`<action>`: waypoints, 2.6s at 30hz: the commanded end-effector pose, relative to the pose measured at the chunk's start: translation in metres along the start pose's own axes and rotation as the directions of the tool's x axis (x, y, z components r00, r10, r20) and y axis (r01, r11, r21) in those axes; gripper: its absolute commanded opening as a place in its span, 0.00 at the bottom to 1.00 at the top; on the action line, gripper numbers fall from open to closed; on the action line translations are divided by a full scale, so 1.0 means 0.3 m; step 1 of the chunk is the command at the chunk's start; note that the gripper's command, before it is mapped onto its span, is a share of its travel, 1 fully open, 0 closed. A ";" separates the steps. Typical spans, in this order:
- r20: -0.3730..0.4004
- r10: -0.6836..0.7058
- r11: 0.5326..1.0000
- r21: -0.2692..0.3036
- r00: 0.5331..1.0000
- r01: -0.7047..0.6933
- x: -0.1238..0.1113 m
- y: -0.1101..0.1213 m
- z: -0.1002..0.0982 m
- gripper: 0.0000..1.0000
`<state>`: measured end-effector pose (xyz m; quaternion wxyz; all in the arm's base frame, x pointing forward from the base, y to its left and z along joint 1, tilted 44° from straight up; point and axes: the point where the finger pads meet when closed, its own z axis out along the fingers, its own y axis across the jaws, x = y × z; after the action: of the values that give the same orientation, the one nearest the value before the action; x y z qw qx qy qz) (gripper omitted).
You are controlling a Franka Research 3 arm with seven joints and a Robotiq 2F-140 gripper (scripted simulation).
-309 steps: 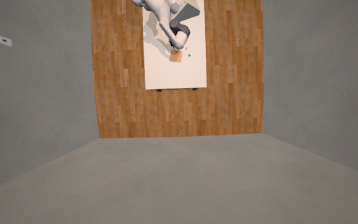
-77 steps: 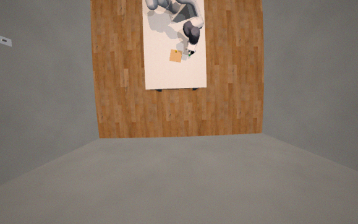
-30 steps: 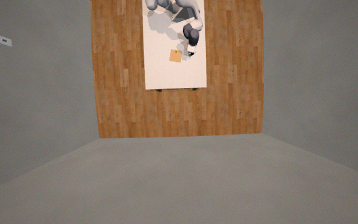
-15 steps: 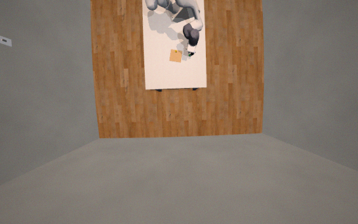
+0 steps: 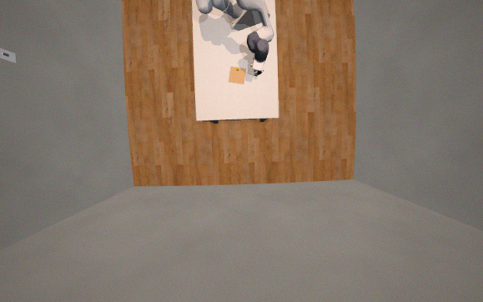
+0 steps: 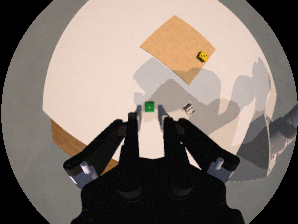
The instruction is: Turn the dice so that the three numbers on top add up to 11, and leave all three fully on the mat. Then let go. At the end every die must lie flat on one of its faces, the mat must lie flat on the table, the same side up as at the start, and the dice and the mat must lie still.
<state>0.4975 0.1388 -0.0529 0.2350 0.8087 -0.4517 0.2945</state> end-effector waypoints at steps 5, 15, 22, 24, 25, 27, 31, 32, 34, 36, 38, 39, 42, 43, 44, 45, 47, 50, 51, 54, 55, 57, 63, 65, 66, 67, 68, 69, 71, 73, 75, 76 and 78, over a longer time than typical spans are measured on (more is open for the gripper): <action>-0.001 -0.004 1.000 0.000 1.000 0.004 0.004 -0.001 0.004 0.21; -0.001 -0.004 1.000 0.000 1.000 0.004 0.004 -0.001 0.004 0.21; -0.001 -0.004 1.000 0.000 1.000 0.004 0.004 -0.001 0.004 0.21; -0.001 -0.004 1.000 0.000 1.000 0.004 0.004 -0.001 0.004 0.21; -0.001 -0.004 1.000 0.000 1.000 0.004 0.004 -0.001 0.004 0.21; -0.001 -0.004 1.000 0.000 1.000 0.004 0.004 -0.001 0.004 0.21; -0.001 -0.004 1.000 0.000 1.000 0.004 0.004 -0.001 0.004 0.21; -0.001 -0.004 1.000 0.000 1.000 0.004 0.004 -0.001 0.004 0.21; -0.001 -0.004 1.000 0.000 1.000 0.004 0.004 -0.001 0.004 0.21; -0.001 -0.004 1.000 0.000 1.000 0.004 0.004 -0.001 0.004 0.21; -0.001 -0.004 1.000 0.000 1.000 0.004 0.004 -0.001 0.004 0.21; -0.001 -0.004 1.000 0.000 1.000 0.004 0.004 -0.001 0.004 0.21; -0.001 -0.004 1.000 0.000 1.000 0.004 0.004 -0.001 0.004 0.21; -0.001 -0.004 1.000 0.000 1.000 0.004 0.004 -0.001 0.004 0.21; -0.001 -0.004 1.000 0.000 1.000 0.004 0.004 -0.001 0.004 0.21; -0.001 -0.004 1.000 0.000 1.000 0.004 0.004 -0.001 0.005 0.21; -0.001 -0.004 1.000 0.000 1.000 0.004 0.004 -0.001 0.006 0.21; -0.001 -0.004 1.000 0.000 1.000 0.004 0.004 -0.001 0.012 0.21; -0.001 -0.004 1.000 0.000 1.000 0.004 0.004 -0.001 0.014 0.21; -0.001 -0.004 1.000 0.000 1.000 0.004 0.004 -0.001 0.026 0.21; -0.001 -0.004 1.000 0.000 1.000 0.004 0.004 -0.001 0.026 0.21; -0.001 -0.004 1.000 0.000 1.000 0.004 0.004 -0.001 0.030 0.21; -0.001 -0.004 1.000 0.000 1.000 0.004 0.004 -0.001 0.060 0.21; -0.001 -0.004 1.000 0.000 1.000 0.004 0.004 -0.001 0.068 0.21; -0.001 -0.004 1.000 0.000 1.000 0.004 0.004 -0.001 0.072 0.21; -0.001 -0.004 1.000 0.000 1.000 0.004 0.004 -0.001 0.075 0.21; -0.001 -0.004 1.000 0.000 1.000 0.004 0.004 -0.001 0.078 0.21; -0.001 -0.004 1.000 0.000 1.000 0.004 0.004 -0.001 0.080 0.21; -0.001 -0.004 1.000 0.000 1.000 0.004 0.004 -0.001 0.083 0.21; -0.001 -0.004 1.000 0.000 1.000 0.004 0.004 -0.001 0.083 0.21; -0.001 -0.004 1.000 0.000 1.000 0.004 0.004 -0.001 0.084 0.21; -0.001 -0.004 1.000 0.000 1.000 0.004 0.004 -0.001 0.084 0.21; -0.001 -0.004 1.000 0.000 1.000 0.004 0.004 -0.001 0.084 0.21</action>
<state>0.5033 0.1214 -0.0694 0.2368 0.8079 -0.4525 0.2941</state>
